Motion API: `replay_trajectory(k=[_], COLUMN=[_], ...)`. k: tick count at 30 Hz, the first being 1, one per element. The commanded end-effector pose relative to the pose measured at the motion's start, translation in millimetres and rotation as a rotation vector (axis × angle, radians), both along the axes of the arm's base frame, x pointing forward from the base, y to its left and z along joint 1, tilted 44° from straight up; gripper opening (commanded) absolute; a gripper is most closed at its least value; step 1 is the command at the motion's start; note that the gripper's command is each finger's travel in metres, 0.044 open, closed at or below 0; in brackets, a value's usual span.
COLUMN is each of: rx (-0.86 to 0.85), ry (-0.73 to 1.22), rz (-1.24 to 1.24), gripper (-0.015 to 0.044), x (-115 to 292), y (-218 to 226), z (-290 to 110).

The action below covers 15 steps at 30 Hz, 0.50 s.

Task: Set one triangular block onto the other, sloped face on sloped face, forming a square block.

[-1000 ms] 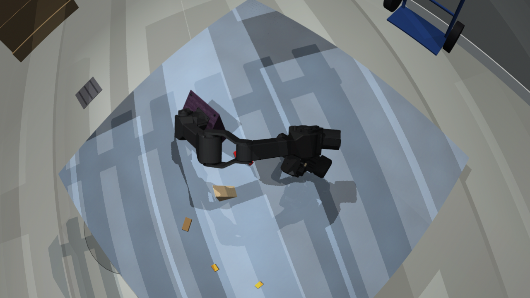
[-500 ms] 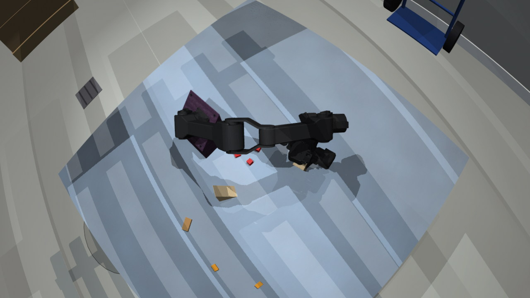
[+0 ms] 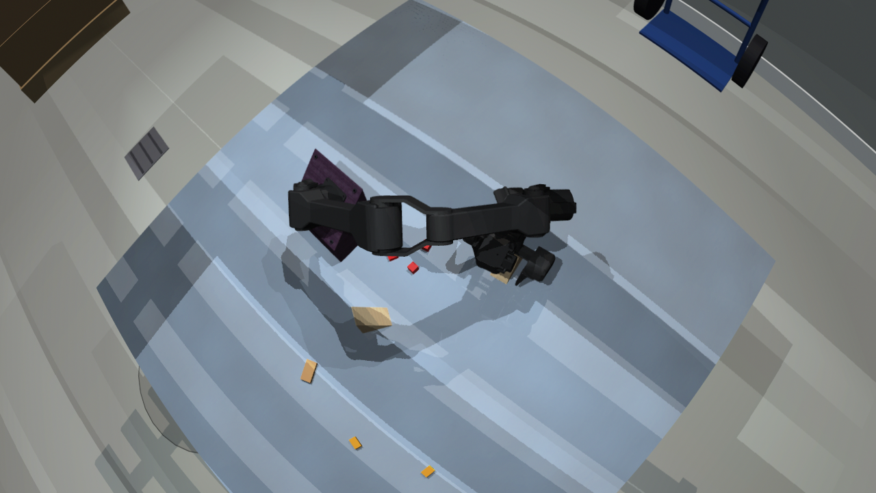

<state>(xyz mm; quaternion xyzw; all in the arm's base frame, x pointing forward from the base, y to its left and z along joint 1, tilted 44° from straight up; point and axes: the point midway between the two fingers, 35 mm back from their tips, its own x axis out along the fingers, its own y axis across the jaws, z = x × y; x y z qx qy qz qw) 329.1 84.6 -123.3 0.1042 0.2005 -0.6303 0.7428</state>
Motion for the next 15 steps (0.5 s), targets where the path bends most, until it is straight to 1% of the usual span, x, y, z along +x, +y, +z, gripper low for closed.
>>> replay_trajectory(k=[1,3,5,8,10,15], rx=[0.002,0.002,0.000,-0.009,-0.015,-0.015], ry=[0.005,0.008,0.028,0.083,0.108,0.106], rz=[-0.001,0.001,0.016,0.059,0.077,0.083], gripper=[0.0440,0.0440,0.0440,0.0440,0.0440,0.0440], x=[-0.4,-0.3,0.4,-2.4,-5.9,-6.0], y=[0.0,1.9,15.0,51.1,66.4,68.2], z=[-0.1,1.6,14.1,52.4,70.8,71.8])
